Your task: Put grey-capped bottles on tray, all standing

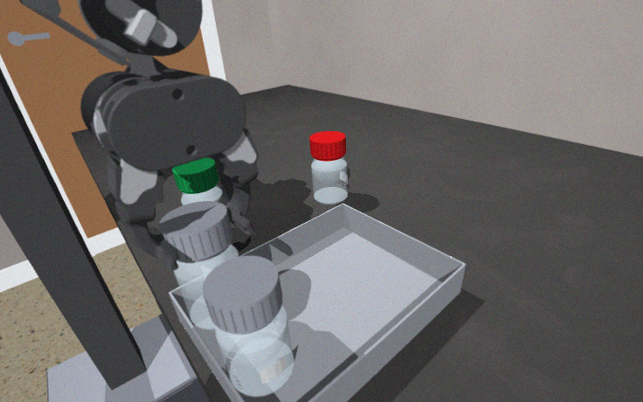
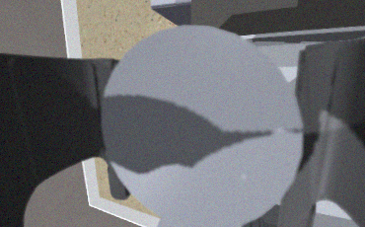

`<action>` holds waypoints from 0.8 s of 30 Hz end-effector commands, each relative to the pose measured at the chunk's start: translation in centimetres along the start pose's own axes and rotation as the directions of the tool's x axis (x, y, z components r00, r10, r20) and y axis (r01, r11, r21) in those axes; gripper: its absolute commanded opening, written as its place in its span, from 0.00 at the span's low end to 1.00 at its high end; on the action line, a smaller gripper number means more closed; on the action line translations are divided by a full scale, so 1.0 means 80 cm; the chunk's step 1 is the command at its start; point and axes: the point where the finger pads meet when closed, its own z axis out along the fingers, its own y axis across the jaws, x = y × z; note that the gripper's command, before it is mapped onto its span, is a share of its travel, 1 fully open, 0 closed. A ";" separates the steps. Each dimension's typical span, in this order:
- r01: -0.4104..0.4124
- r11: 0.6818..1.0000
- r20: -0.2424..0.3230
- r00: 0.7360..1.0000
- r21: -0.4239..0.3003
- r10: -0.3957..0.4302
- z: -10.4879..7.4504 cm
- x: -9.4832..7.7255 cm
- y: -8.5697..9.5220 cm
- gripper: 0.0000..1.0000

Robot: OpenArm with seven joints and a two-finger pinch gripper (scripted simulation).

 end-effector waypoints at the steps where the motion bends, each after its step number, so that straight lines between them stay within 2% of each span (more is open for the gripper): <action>1: 0.000 1.000 0.004 1.000 -0.010 0.000 0.003 -0.001 0.002 0.00; 7: -0.001 1.000 0.006 1.000 -0.015 0.001 0.018 -0.001 0.003 0.00; 24: -0.002 1.000 0.009 1.000 -0.018 0.002 0.027 -0.002 0.004 0.00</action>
